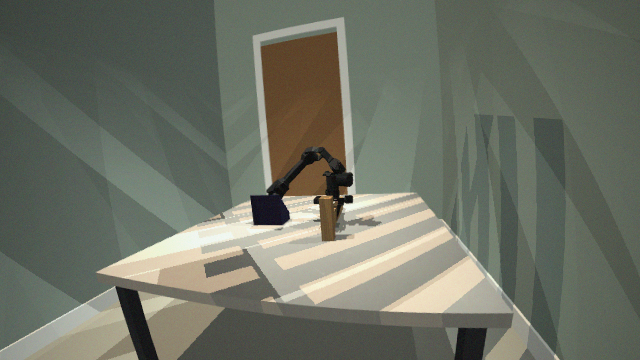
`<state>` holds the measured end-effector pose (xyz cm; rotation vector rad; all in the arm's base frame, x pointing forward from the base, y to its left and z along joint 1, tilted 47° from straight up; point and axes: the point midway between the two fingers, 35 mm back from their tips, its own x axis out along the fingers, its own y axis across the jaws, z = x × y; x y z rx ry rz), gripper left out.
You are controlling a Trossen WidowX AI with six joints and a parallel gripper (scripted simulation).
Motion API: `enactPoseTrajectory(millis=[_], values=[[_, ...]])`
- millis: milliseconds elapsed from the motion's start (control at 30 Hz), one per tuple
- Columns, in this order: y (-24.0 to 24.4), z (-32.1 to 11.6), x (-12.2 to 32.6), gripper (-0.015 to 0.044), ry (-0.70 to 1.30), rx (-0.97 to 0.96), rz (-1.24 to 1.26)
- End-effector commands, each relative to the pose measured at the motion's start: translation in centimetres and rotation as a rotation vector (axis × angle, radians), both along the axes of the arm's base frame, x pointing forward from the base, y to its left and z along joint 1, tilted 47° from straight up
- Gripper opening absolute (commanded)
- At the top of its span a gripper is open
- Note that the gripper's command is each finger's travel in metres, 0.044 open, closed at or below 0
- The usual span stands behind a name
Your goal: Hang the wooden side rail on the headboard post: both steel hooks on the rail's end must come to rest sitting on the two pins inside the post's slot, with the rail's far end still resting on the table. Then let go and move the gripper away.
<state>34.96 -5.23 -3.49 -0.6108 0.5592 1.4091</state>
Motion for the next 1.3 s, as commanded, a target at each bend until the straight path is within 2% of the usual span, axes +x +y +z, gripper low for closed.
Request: enactPoseTrajectory(millis=[0, 1267], values=[[-0.36, 0.04, 0.01, 0.0, -0.006, -0.004, -0.003], [-0.55, -0.27, 0.06, 0.0, -0.006, -0.005, -0.003]])
